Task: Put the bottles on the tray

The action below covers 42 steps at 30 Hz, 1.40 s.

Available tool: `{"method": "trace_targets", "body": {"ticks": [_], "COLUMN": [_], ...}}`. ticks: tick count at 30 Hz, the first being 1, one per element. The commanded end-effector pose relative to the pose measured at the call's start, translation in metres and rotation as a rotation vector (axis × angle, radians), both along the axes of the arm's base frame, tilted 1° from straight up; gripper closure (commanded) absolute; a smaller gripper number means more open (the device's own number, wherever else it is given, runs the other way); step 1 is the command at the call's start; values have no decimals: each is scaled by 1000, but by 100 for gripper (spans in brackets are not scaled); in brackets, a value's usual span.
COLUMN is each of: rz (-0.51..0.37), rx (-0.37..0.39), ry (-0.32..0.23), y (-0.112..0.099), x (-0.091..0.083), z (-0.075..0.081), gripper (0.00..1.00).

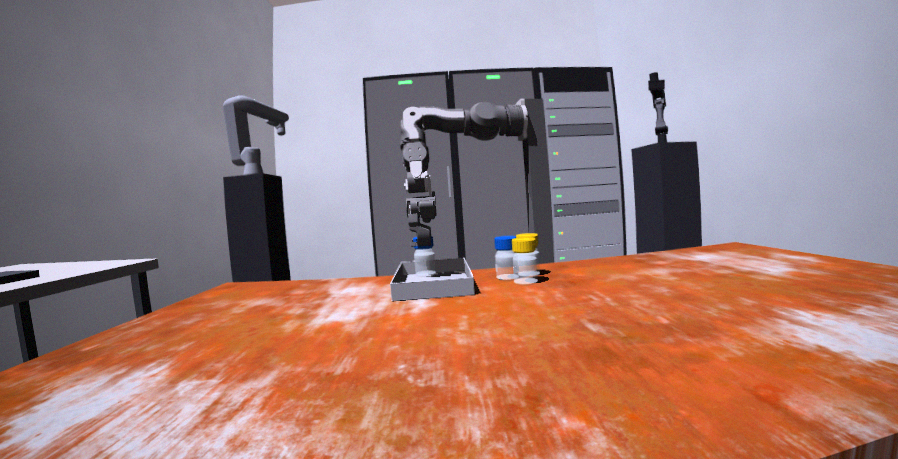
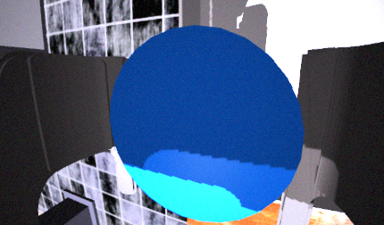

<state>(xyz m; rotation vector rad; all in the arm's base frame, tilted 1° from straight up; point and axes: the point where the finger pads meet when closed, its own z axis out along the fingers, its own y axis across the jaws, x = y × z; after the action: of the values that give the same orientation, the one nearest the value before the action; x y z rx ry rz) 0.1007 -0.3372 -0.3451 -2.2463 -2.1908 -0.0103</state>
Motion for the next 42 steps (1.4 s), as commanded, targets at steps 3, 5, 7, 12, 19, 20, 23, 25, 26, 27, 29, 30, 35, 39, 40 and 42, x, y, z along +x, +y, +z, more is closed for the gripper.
{"method": "trace_targets", "body": {"ticks": [3,5,7,12,19,20,23,25,26,27,29,30,35,39,40,42], "rz": [0,0,0,0,0,0,0,0,0,0,0,0,0,0,0,0], "rx": [-1,-1,-1,-1,-1,-1,-1,0,1,3,5,7,12,12,12,10], "ry": [-2,-2,-2,-2,-2,-2,-2,-2,-2,-2,-3,-3,-4,-4,-4,-2], "y": [0,0,0,0,0,0,0,0,0,0,0,0,0,0,0,-1], "x": [0,0,0,0,0,0,0,0,0,0,0,0,0,0,0,1], "z": [0,0,0,0,0,0,0,0,0,0,0,0,0,0,0,0], "gripper": [100,100,100,100,100,100,100,100,100,100,100,100,100,100,100,100]}}
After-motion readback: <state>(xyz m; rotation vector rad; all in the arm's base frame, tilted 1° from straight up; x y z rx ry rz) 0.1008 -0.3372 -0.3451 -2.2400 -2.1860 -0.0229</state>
